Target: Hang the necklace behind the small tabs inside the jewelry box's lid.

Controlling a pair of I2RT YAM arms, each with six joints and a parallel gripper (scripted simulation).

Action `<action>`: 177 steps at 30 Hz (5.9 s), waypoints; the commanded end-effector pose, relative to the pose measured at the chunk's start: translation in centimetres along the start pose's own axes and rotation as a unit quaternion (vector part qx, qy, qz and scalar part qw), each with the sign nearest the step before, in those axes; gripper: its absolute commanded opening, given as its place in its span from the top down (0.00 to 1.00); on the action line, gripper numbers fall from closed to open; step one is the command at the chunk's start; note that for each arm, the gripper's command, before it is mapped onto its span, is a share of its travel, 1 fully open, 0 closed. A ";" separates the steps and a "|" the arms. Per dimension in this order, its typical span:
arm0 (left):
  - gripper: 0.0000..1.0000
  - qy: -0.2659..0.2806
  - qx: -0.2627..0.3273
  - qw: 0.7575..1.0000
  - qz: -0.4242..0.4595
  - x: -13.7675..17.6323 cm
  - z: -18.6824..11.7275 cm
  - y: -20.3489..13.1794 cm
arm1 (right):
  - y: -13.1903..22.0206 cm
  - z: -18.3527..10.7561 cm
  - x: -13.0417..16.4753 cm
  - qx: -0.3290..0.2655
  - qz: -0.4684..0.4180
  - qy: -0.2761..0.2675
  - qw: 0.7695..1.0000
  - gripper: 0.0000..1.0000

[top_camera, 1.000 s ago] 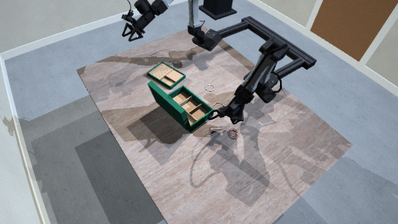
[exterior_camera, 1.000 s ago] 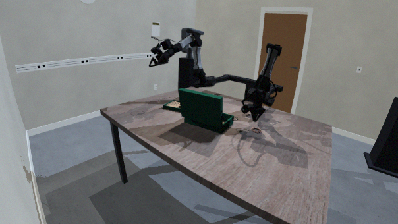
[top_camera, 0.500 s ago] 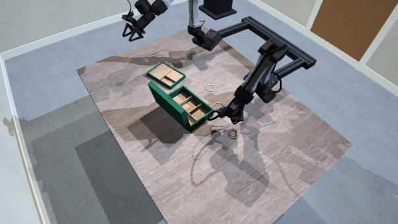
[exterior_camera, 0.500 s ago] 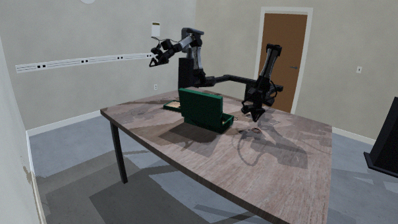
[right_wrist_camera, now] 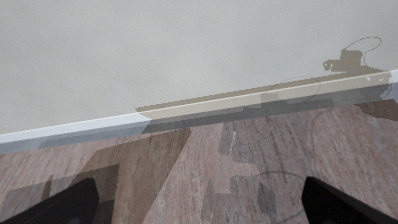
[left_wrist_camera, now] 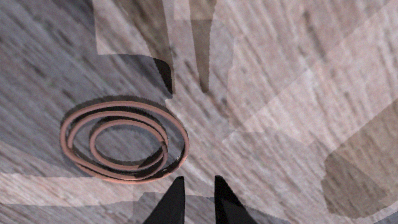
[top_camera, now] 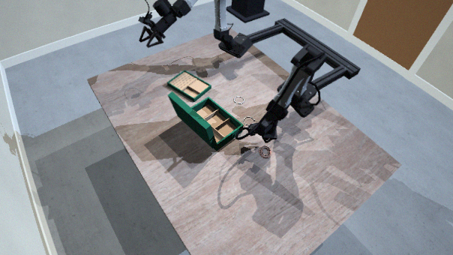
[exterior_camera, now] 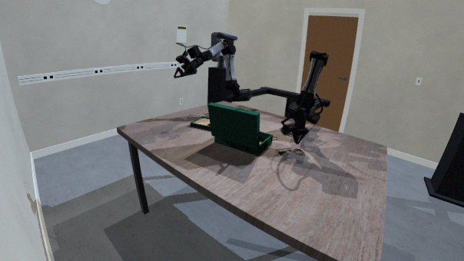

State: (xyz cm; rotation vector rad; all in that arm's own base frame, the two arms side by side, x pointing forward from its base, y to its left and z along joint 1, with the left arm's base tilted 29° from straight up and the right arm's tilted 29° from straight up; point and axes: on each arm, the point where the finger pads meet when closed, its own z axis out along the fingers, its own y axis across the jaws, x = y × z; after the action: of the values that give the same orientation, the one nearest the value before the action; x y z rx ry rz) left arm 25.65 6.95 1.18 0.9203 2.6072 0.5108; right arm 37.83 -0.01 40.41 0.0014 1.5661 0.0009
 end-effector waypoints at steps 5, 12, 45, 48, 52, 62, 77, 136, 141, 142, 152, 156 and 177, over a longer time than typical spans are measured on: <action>0.84 -0.019 -0.014 1.000 0.003 -1.0 0.4 0.9 | 0.4 -1.3 -3.2 -0.007 -0.005 -0.042 0.999 0.00; 0.84 -0.011 -0.006 1.000 0.003 -0.4 1.2 0.3 | 0.4 -1.3 -3.2 -0.007 -0.005 -0.042 0.999 0.00; 0.84 -0.026 -0.026 0.999 -0.001 -1.3 2.4 1.6 | 0.4 -1.3 -3.2 -0.007 -0.005 -0.042 0.999 0.00; 0.84 -0.025 -0.024 0.999 -0.002 -1.2 2.4 1.5 | 0.4 -1.3 -3.2 -0.007 -0.005 -0.042 0.999 0.00; 0.84 -0.024 -0.023 0.999 0.001 -1.2 2.5 1.3 | 0.4 -1.3 -3.2 -0.007 -0.005 -0.042 0.999 0.00; 0.84 -0.013 -0.008 1.000 0.003 -0.4 3.2 0.4 | 0.4 -1.3 -3.2 -0.007 -0.005 -0.042 0.999 0.00; 0.97 -0.020 -0.018 1.000 0.001 -1.1 2.8 1.1 | 0.4 -1.3 -3.2 -0.007 -0.004 -0.042 0.999 0.00; 0.97 -0.020 -0.025 0.999 -0.001 -1.2 -1.1 1.4 | 0.4 -1.3 -3.2 -0.007 -0.004 -0.042 0.999 0.00; 0.97 -0.020 -0.025 0.999 -0.002 -1.2 -2.0 1.4 | 0.4 -1.3 -3.2 -0.007 -0.004 -0.042 0.999 0.00; 0.97 -0.020 -0.025 0.999 -0.002 -1.2 -2.0 1.4 | 0.4 -1.3 -3.2 -0.007 -0.004 -0.042 0.999 0.00; 0.97 -0.021 -0.026 0.999 -0.002 -1.2 -3.0 1.5 | 0.4 -1.3 -3.2 -0.007 -0.004 -0.042 0.999 0.00; 0.97 -0.022 -0.028 0.999 -0.003 -1.2 -3.1 1.6 | 0.4 -1.3 -3.2 -0.007 -0.004 -0.042 0.999 0.00; 0.97 -0.037 0.037 0.994 -0.091 1.1 -3.2 -0.9 | 0.4 -1.3 -3.2 -0.007 -0.004 -0.042 0.999 0.00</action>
State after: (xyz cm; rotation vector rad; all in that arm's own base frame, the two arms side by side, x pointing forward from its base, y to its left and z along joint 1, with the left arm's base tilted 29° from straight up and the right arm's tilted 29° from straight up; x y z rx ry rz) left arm 23.55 6.93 3.21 0.7326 2.6290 0.3908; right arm 37.83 -0.01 40.41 0.0014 1.5661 0.0009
